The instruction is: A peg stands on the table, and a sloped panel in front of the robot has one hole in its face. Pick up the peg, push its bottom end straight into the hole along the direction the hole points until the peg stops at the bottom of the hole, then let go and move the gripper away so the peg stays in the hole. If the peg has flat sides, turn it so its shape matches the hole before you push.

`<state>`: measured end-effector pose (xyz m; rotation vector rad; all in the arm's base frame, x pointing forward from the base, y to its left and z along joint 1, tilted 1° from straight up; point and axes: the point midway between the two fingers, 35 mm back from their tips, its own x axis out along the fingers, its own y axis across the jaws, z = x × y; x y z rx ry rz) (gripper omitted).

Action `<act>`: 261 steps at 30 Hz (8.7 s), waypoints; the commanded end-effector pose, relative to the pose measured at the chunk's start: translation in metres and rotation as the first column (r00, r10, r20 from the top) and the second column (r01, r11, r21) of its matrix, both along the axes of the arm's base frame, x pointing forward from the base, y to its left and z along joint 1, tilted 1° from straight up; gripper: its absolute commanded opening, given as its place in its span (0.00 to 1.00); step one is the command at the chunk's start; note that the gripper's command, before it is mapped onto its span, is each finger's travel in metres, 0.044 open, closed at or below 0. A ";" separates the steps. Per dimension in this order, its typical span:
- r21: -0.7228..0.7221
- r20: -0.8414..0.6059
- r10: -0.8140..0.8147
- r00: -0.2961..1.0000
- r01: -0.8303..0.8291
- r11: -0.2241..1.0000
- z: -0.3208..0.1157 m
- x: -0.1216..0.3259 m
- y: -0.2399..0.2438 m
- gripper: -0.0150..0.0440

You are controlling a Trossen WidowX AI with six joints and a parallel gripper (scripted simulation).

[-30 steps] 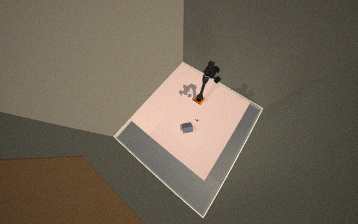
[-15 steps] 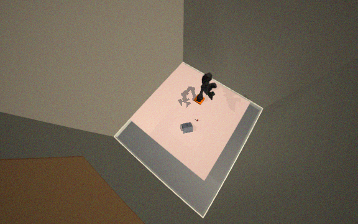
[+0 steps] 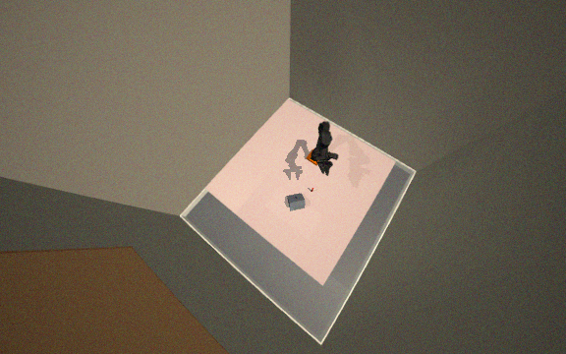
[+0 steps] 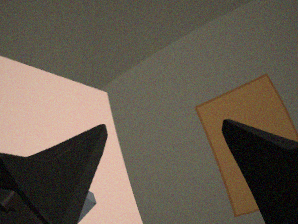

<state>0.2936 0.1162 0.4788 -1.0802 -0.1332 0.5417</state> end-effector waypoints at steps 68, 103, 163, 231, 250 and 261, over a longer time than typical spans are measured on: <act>-0.492 -0.853 0.130 0.506 -0.861 0.128 -0.383 0.013 -0.005 1.00; -0.492 -0.853 0.129 0.506 -0.861 0.128 -0.431 0.012 -0.006 1.00; -0.492 -0.844 0.131 0.520 -0.848 0.197 -0.349 0.015 -0.011 0.25; -0.396 -0.751 0.103 0.653 -0.569 0.721 -0.340 0.050 -0.077 0.25; -0.343 -0.719 0.084 0.690 -0.457 0.821 -0.334 0.057 -0.098 0.25; -0.308 -0.700 0.071 0.710 -0.390 0.868 -0.331 0.060 -0.112 0.25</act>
